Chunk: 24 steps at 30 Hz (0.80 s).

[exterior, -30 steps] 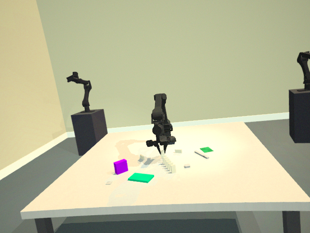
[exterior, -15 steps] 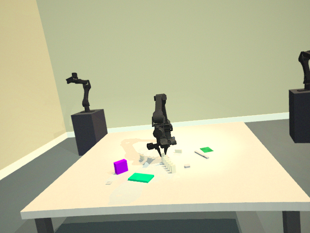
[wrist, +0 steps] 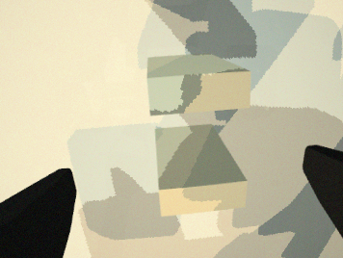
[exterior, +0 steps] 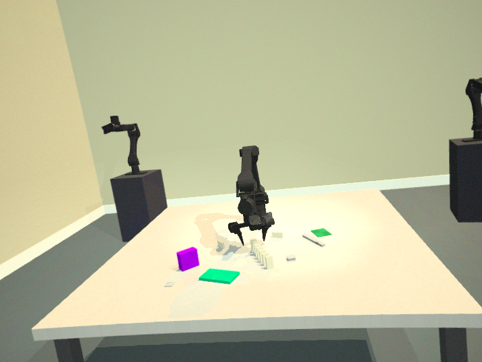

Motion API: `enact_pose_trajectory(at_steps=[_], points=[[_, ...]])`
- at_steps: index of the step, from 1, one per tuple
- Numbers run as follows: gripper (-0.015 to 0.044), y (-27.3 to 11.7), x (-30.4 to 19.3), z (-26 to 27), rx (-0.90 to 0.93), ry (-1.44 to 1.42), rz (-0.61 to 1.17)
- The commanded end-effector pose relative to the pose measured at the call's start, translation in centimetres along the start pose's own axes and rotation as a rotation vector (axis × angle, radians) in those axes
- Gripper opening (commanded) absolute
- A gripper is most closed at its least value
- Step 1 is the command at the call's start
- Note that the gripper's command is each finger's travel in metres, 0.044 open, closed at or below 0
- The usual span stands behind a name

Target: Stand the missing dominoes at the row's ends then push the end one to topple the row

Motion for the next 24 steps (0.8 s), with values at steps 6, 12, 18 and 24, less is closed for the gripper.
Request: enact_pose_trajectory(at_steps=[6,12,18,24], points=[[0.044,-8.0,0.7,-0.4,-0.002,0.001,-0.001],[0.044,-13.1,0.1,0.0,0.0,0.0,0.0],[0.044,-12.5,0.2,1.6,0.002,-0.088,0.0],[0.044,-9.7,-0.3,8.2,0.008,-0.46,-0.001]])
Point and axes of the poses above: the point midway between the two fingers, 35 mm back from their tips, its own y axis out along the fingers, its own z axis across the jaws, x = y × z, the point moved 1 cm from there along -y, back along the fingers, and after that the axes turned 13 degrees about -y, right-handed, at the moved point
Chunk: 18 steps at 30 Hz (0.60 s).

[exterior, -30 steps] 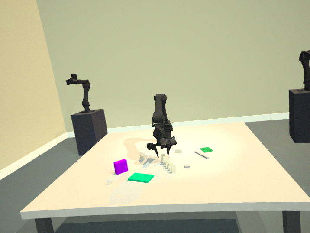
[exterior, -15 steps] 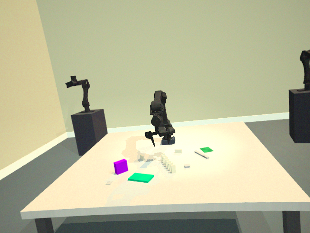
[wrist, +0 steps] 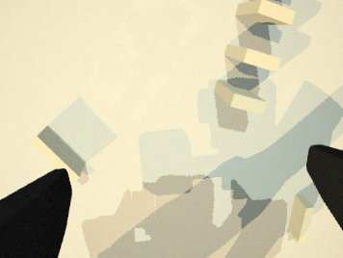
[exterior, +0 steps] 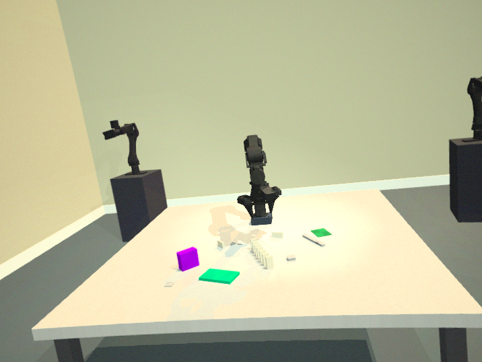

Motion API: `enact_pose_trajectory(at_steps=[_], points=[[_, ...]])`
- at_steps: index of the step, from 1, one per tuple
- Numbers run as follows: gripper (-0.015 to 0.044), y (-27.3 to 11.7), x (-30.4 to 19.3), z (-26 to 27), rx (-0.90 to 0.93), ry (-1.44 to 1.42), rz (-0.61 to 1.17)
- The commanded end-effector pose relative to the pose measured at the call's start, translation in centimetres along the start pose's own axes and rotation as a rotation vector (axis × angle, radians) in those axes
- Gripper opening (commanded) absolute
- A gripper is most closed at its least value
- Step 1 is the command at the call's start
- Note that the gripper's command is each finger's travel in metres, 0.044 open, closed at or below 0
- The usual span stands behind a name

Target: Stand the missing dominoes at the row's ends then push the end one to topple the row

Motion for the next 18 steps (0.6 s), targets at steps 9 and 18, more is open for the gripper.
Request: enact_pose_trajectory(at_steps=[9,18], points=[[0.044,5.3,-0.6,11.0,0.018,-0.612,-0.001],[0.044,9.5,-0.4,11.0,0.018,-0.612,-0.001]])
Point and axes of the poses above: the point midway between the two fingers, 35 mm back from their tips, its own y axis out along the fingers, its own z axis across the jaws, x = y × z, the point moved 1 cm from there along -y, back along the fingers, and after that the axes turned 13 degrees about -y, right-handed, at the moved point
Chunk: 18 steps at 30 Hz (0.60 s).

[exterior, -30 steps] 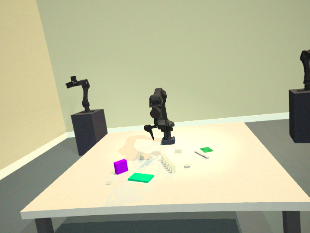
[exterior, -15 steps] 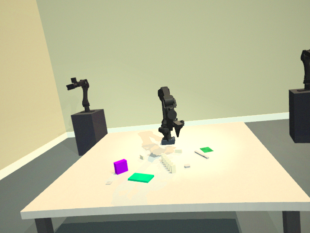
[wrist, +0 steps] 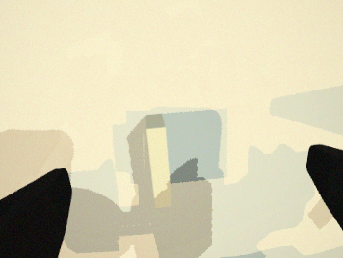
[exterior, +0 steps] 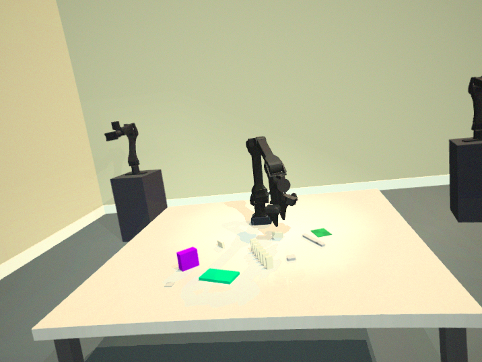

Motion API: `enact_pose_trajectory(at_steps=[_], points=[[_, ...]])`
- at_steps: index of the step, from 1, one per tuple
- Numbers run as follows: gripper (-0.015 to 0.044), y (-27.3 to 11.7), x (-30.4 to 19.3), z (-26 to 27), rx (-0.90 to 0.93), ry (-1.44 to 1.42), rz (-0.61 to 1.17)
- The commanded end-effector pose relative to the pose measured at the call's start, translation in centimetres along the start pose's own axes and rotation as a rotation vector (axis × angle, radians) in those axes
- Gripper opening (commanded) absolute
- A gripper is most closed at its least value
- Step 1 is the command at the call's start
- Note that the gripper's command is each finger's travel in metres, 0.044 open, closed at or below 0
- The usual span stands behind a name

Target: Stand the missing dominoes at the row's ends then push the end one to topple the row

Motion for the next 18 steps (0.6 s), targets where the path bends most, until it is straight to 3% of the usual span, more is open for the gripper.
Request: enact_pose_trajectory(at_steps=[1,18], points=[[0.044,3.6,-0.3,0.8,0.03,-0.007,0.013],[0.044,6.4,-0.3,1.2,0.031,-0.007,0.013]])
Point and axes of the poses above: the point midway between the two fingers, 35 mm back from their tips, its own y axis out along the fingers, its own z axis across the jaws, x = y × z, the point moved 1 cm from there along -y, back along the fingers, and after that the axes turned 13 degrees about -y, right-handed, at the moved point
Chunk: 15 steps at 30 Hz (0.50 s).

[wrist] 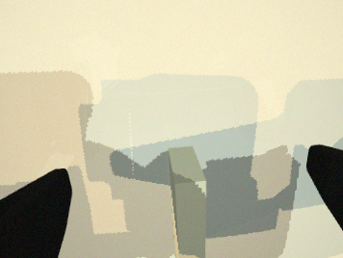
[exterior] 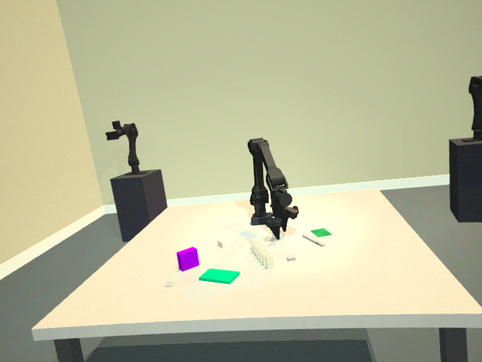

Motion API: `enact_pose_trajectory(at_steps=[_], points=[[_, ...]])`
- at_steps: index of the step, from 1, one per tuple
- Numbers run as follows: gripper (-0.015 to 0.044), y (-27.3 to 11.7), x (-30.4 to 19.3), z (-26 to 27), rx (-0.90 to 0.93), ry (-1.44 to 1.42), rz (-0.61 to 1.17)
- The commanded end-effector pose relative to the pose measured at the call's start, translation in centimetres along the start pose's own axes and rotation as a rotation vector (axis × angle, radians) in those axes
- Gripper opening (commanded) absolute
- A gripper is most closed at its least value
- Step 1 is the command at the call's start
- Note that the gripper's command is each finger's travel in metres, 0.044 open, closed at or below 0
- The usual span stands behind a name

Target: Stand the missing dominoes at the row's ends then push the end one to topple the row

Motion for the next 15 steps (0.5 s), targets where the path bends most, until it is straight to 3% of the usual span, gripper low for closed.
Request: enact_pose_trajectory(at_steps=[1,4,15], points=[[0.044,0.6,-0.14,0.37,0.014,0.004,0.004],[0.044,0.6,-0.14,0.37,0.014,0.004,0.004],[0.0151,0.6,-0.14,0.37,0.014,0.004,0.004]])
Point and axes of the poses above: the point midway between the two fingers, 35 mm back from their tips, its own y axis out along the fingers, its own z axis across the jaws, x = y × z, the point moved 1 cm from there along -y, back along the fingers, and after that the axes turned 13 degrees about -y, right-handed, at the moved point
